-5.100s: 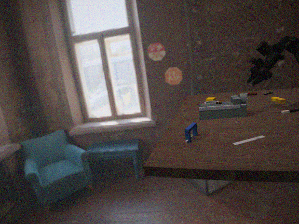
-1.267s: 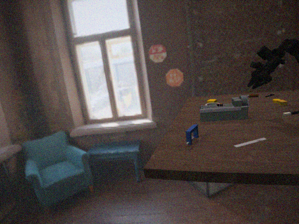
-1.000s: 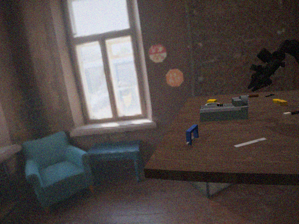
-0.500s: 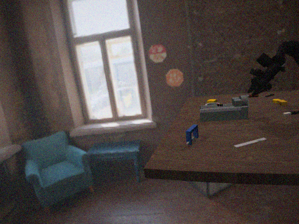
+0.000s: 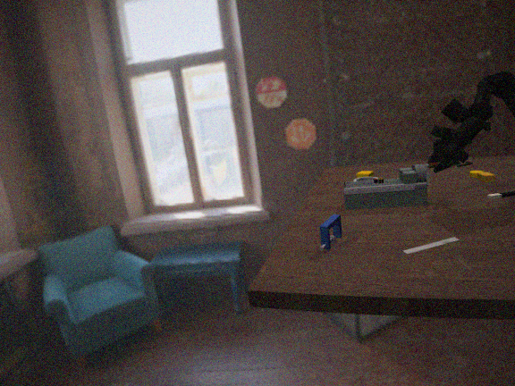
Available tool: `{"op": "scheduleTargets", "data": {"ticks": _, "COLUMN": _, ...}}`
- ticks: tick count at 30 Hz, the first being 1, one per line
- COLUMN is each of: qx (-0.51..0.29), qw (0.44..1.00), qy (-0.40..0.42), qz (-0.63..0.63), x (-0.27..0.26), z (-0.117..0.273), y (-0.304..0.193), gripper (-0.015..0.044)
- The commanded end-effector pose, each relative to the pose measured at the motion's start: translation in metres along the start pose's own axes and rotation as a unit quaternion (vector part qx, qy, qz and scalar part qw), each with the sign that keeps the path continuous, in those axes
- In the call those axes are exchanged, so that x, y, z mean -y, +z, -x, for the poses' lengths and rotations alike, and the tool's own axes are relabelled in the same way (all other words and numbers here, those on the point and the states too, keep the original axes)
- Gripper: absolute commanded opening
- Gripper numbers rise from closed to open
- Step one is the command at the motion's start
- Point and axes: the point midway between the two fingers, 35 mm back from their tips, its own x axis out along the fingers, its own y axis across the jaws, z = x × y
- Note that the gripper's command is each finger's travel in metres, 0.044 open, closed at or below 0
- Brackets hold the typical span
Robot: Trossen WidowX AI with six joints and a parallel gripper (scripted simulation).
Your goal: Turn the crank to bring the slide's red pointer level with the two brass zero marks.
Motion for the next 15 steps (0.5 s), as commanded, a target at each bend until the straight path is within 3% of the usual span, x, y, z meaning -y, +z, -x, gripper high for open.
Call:
{"op": "scheduleTargets", "data": {"ticks": 1, "qx": -0.002, "qw": 1.0, "qy": 0.002, "qz": 0.006, "x": -0.0013, "z": -0.004, "y": -0.0075, "gripper": 0.044}}
{"op": "scheduleTargets", "data": {"ticks": 5, "qx": -0.002, "qw": 1.0, "qy": 0.002, "qz": 0.007, "x": -0.0009, "z": -0.0061, "y": -0.0102, "gripper": 0.044}}
{"op": "scheduleTargets", "data": {"ticks": 15, "qx": -0.002, "qw": 1.0, "qy": 0.002, "qz": 0.007, "x": -0.0009, "z": -0.0061, "y": -0.0102, "gripper": 0.0177}}
